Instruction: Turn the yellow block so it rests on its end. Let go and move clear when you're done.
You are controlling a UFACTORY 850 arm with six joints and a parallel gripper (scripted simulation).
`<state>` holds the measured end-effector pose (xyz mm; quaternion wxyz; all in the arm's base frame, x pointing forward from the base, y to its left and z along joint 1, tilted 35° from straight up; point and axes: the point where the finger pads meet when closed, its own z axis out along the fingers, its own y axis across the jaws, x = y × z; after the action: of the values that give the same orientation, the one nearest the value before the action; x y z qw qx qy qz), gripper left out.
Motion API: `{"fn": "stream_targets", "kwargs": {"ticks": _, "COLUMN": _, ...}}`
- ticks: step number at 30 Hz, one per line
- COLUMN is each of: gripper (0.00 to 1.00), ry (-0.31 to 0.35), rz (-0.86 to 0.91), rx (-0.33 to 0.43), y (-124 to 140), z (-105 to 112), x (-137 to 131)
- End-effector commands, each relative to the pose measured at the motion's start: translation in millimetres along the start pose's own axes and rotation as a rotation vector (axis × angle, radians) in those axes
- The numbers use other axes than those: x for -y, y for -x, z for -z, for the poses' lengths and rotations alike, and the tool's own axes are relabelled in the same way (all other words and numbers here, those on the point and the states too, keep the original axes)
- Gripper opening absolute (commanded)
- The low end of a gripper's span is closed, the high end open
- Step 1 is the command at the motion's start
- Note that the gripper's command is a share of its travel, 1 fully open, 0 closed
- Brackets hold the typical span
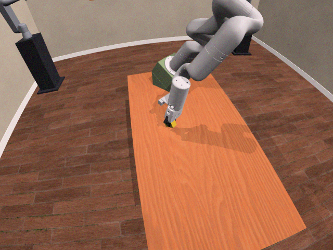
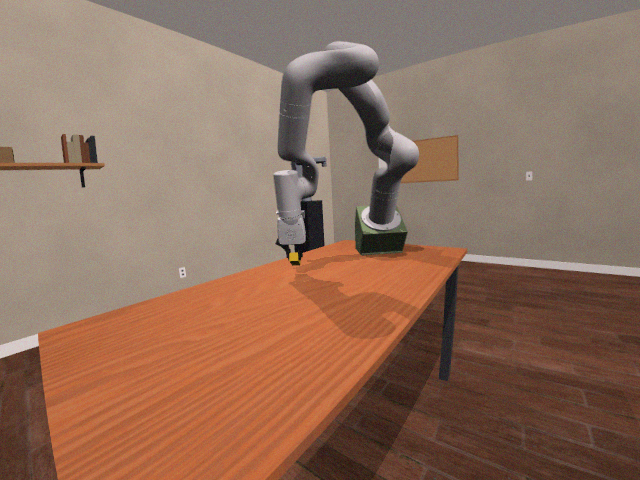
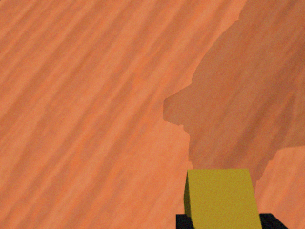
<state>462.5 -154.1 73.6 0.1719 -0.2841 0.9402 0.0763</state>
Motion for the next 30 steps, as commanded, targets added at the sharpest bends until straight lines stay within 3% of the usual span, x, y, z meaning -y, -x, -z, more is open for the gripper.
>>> {"fn": "stream_targets", "kwargs": {"ticks": 1, "gripper": 0.34, "ry": -0.002, "rz": 0.000, "rx": 0.001, "y": 0.1, "z": 0.4, "x": 0.6}}
{"fn": "stream_targets", "kwargs": {"ticks": 9, "gripper": 0.34, "ry": 0.009, "rz": -0.001, "rx": 0.026, "y": -0.8, "z": -0.5, "x": -1.6}}
{"fn": "stream_targets", "kwargs": {"ticks": 16, "gripper": 0.34, "ry": 0.023, "rz": -0.002, "rx": 0.180, "y": -2.5, "z": -1.8, "x": -4.4}}
{"fn": "stream_targets", "kwargs": {"ticks": 18, "gripper": 0.34, "ry": 0.023, "rz": -0.002, "rx": 0.180, "y": -2.5, "z": -1.8, "x": -4.4}}
{"fn": "stream_targets", "kwargs": {"ticks": 22, "gripper": 0.34, "ry": 0.003, "rz": 0.000, "rx": 0.251, "y": -2.6, "z": -0.3, "x": -0.4}}
{"fn": "stream_targets", "kwargs": {"ticks": 30, "gripper": 0.34, "ry": -0.002, "rz": 0.000, "rx": 0.263, "y": -5.4, "z": -0.3, "x": 0.5}}
